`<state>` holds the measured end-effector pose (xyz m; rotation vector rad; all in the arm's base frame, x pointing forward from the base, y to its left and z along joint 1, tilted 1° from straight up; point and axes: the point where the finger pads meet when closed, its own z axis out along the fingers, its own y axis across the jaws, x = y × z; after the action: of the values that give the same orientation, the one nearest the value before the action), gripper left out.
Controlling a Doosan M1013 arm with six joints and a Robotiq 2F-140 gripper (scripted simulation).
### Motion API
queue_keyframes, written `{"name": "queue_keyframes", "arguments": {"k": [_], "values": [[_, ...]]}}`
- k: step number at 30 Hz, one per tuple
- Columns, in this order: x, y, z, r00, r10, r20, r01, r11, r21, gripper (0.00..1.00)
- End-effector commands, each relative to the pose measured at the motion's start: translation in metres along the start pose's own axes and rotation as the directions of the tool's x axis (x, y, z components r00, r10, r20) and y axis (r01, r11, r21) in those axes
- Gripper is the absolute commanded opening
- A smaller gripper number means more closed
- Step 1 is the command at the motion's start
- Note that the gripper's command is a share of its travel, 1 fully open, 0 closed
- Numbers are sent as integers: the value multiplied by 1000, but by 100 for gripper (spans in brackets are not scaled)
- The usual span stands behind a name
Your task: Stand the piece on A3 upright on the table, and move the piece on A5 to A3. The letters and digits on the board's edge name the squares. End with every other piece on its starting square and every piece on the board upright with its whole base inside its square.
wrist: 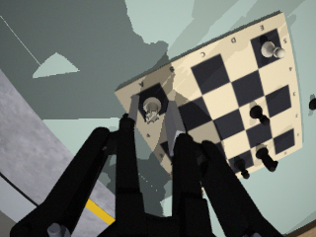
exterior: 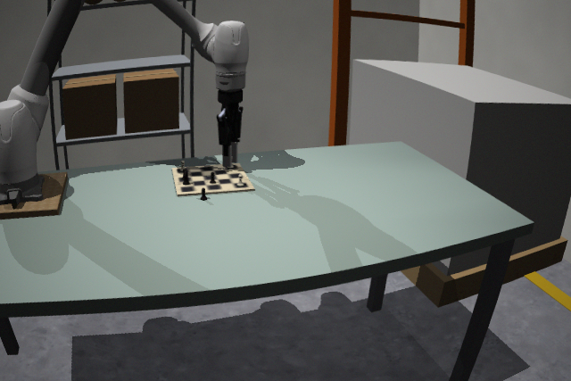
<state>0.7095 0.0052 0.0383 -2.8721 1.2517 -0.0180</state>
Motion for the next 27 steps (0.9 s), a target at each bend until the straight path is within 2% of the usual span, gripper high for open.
{"name": "queue_keyframes", "arguments": {"k": [1, 13, 14, 27], "values": [[0, 0, 0, 1000, 0, 0, 0, 1000, 0, 22], [0, 0, 0, 1000, 0, 0, 0, 1000, 0, 22], [0, 0, 0, 1000, 0, 0, 0, 1000, 0, 0], [0, 0, 0, 1000, 0, 0, 0, 1000, 0, 0]]}}
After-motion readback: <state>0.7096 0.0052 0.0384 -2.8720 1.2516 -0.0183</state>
